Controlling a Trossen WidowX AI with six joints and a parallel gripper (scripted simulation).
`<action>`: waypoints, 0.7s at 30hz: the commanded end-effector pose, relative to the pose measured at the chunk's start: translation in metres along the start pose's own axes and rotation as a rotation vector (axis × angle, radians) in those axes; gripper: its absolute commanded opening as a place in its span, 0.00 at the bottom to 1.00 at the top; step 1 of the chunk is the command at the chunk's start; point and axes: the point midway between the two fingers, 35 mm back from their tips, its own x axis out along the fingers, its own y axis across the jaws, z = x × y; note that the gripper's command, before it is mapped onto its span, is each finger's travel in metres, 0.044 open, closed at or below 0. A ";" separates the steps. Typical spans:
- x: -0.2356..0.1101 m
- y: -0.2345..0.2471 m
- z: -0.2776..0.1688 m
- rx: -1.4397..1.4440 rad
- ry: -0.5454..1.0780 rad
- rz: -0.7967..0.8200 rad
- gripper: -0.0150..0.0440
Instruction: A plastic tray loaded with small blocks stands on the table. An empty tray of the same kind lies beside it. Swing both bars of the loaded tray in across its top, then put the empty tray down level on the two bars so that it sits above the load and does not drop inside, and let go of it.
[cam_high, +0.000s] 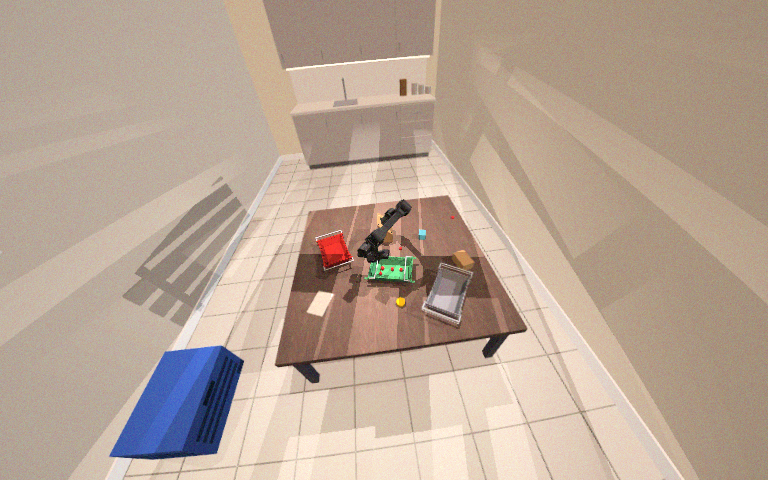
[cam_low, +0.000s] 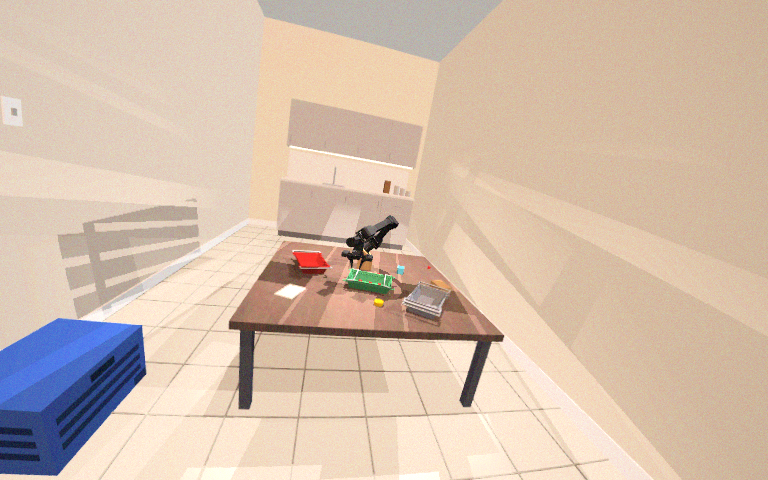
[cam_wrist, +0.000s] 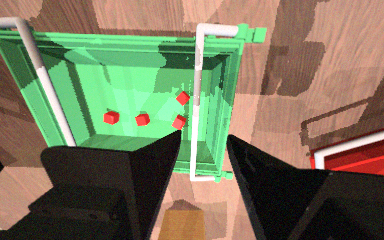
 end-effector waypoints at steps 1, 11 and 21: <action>-0.036 -0.004 0.007 0.020 -0.020 -0.007 0.79; -0.108 -0.015 0.000 0.064 -0.043 -0.006 1.00; -0.071 -0.165 -0.070 -0.216 -0.028 -0.055 1.00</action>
